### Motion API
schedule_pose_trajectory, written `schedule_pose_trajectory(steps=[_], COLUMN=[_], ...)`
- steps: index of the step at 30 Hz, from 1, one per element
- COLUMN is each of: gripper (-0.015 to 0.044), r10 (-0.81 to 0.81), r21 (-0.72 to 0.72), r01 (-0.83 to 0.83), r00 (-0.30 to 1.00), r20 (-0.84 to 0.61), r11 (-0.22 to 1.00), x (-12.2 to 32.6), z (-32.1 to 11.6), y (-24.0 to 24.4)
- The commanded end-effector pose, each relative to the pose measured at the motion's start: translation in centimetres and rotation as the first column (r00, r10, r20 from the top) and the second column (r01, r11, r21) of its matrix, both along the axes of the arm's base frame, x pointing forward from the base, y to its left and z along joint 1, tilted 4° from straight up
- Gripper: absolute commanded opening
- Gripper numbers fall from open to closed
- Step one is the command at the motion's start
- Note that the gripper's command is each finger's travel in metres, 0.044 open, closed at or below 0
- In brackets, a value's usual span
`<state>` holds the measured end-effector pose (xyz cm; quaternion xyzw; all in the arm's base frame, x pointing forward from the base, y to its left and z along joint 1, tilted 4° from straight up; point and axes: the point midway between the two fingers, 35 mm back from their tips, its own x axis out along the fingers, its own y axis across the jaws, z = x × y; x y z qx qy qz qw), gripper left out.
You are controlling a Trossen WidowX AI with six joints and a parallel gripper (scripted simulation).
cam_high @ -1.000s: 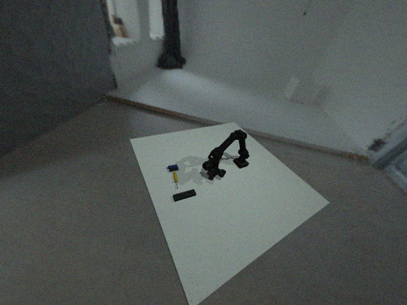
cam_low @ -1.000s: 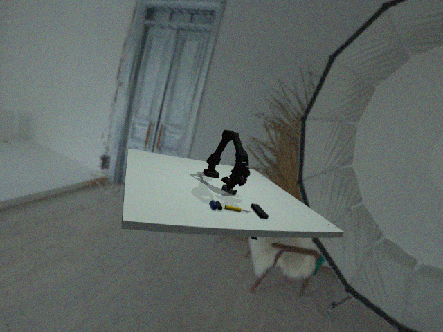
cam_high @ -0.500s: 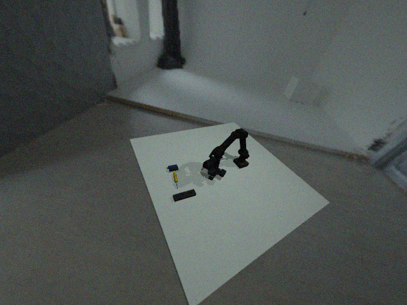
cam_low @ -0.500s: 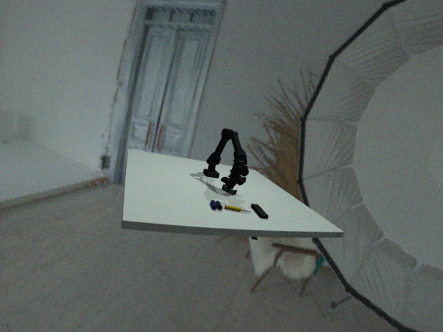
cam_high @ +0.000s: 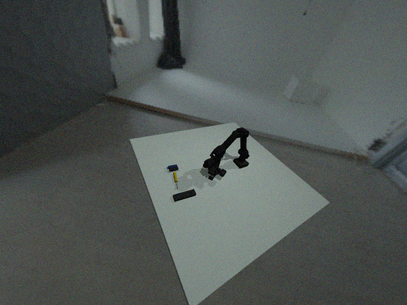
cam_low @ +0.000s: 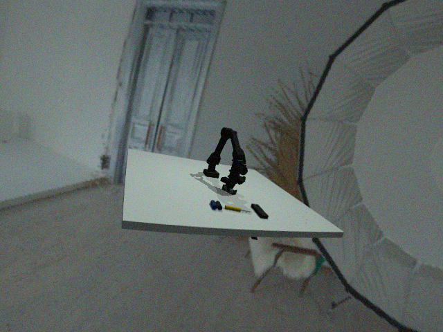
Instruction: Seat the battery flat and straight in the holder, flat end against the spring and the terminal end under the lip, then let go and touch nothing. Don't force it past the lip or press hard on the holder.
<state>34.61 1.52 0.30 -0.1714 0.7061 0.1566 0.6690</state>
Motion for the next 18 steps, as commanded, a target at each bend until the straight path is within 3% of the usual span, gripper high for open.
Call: schedule_pose_trajectory(steps=[1, 18], gripper=[0.0087, 0.0087], r10=[0.004, 0.005], r21=[0.011, 0.013], r01=[-0.004, -0.005], r00=[1.000, 1.000], r20=[0.010, 0.026], r11=[1.000, 1.000], x=[-0.05, -0.99], z=[-0.04, -0.02], y=[0.08, -0.38])
